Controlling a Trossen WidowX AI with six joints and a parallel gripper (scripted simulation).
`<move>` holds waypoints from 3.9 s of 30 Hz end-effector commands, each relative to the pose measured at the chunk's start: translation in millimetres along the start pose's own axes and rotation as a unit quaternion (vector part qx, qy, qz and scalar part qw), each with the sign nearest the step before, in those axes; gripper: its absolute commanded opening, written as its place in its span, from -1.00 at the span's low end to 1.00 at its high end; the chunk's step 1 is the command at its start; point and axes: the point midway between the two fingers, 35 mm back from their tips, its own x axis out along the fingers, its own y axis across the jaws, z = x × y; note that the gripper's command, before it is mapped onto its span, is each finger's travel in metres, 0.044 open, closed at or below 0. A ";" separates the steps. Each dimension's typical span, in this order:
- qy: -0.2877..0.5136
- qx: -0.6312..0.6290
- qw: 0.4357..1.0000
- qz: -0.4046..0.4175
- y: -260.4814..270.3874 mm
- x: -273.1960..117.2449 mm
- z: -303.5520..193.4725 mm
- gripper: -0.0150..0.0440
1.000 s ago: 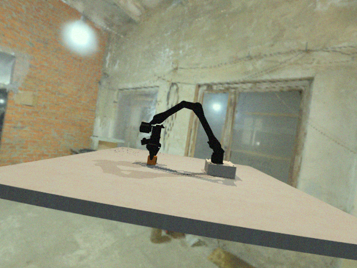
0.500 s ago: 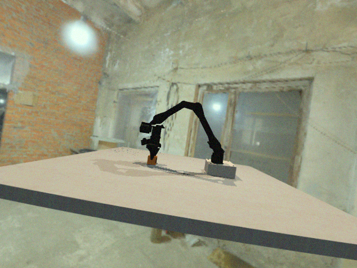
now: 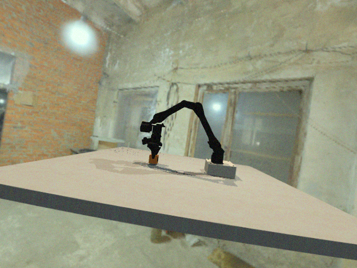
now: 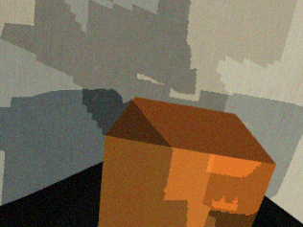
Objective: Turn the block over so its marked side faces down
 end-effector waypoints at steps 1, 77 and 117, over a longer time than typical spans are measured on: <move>-0.013 0.000 1.000 0.001 0.5 -20.3 5.1 -0.49; -0.490 0.000 0.871 0.001 0.4 20.6 2.4 -0.49; -0.518 0.000 0.855 0.001 0.4 15.8 -1.7 1.00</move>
